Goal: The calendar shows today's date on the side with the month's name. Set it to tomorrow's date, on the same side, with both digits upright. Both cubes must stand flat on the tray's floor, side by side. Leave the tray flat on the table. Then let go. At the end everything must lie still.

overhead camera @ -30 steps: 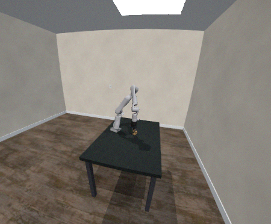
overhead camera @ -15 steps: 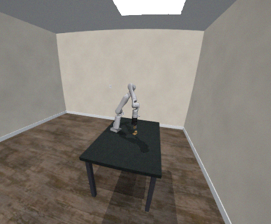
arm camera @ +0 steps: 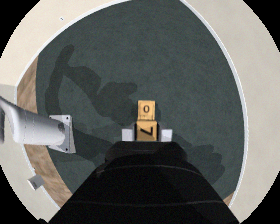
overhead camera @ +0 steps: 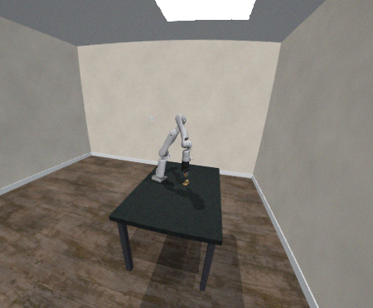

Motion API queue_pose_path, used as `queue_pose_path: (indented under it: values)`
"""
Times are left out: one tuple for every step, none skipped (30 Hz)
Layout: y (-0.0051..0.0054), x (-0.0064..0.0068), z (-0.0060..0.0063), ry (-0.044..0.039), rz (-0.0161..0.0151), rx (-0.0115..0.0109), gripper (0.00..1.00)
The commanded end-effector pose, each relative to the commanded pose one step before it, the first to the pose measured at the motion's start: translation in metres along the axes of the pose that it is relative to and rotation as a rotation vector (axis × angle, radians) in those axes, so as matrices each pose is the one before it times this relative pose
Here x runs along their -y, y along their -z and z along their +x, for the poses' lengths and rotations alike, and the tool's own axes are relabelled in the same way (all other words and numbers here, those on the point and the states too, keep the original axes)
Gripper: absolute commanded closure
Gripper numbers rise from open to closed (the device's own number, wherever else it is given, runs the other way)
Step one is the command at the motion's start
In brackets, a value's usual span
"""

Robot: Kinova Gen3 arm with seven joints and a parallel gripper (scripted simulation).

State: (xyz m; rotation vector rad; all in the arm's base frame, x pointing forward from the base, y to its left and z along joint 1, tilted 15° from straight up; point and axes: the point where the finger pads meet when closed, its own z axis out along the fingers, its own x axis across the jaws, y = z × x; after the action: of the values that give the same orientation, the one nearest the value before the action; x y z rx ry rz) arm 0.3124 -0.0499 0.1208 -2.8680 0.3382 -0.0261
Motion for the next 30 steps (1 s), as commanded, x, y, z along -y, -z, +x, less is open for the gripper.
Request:
queue_pose_path:
  values:
    - [0.00044,0.00024,0.00042,0.00334,-0.00001,-0.00152,0.43]
    - [-0.00004,0.00031,-0.00002,0.00375,-0.00002,0.00013,0.43]
    - [-0.00005,0.00045,-0.00003,0.00542,-0.00003,0.00019,0.43]
    - [-0.00007,0.00061,-0.00004,0.00733,-0.00004,0.00026,0.43]
    - [-0.00009,0.00078,-0.00005,0.00944,-0.00005,0.00033,0.43]
    - [-0.00012,0.00097,-0.00005,0.01172,-0.00007,0.00040,0.43]
    - [-0.00014,0.00117,-0.00005,0.01415,-0.00008,0.00048,0.43]
    - [-0.00016,0.00138,-0.00005,0.01670,-0.00008,0.00056,0.43]
    - [-0.00019,0.00159,-0.00003,0.01934,-0.00009,0.00064,0.43]
    - [-0.00021,0.00181,-0.00001,0.02205,-0.00009,0.00072,0.43]
    - [-0.00023,0.00203,0.00003,0.02480,-0.00010,0.00079,0.43]
    - [-0.00025,0.00224,0.00008,0.02758,-0.00009,0.00085,0.43]
    - [-0.00027,0.00246,0.00014,0.03034,-0.00009,0.00091,0.43]
    - [0.00000,0.00000,0.00000,0.00000,0.00000,0.00000,0.43]
    - [0.00000,0.00000,0.00000,0.00000,0.00000,0.00000,0.43]
    - [-0.00029,0.00266,0.00022,0.03309,-0.00008,0.00096,0.43]
    - [-0.00031,0.00285,0.00032,0.03579,-0.00007,0.00100,0.43]
    - [-0.00032,0.00303,0.00044,0.03844,-0.00006,0.00103,0.43]
    - [-0.00033,0.00320,0.00057,0.04100,-0.00005,0.00105,0.43]
    - [-0.00034,0.00334,0.00072,0.04347,-0.00003,0.00105,0.43]
    - [-0.00035,0.00347,0.00089,0.04582,-0.00002,0.00105,0.43]
    - [-0.00035,0.00357,0.00108,0.04806,-0.00001,0.00103,0.43]
    - [-0.00035,0.00365,0.00128,0.05015,0.00000,0.00099,0.43]
    - [-0.00035,0.00370,0.00149,0.05209,0.00001,0.00095,0.43]
    - [-0.00035,0.00372,0.00171,0.05387,0.00001,0.00089,0.43]
    - [-0.00034,0.00371,0.00194,0.05547,0.00000,0.00083,0.43]
    - [-0.00033,0.00367,0.00217,0.05690,-0.00001,0.00075,0.43]
    - [-0.00032,0.00360,0.00241,0.05813,-0.00003,0.00067,0.43]
    - [-0.00031,0.00350,0.00264,0.05917,-0.00006,0.00059,0.43]
    - [-0.00029,0.00337,0.00286,0.06001,-0.00009,0.00050,0.43]
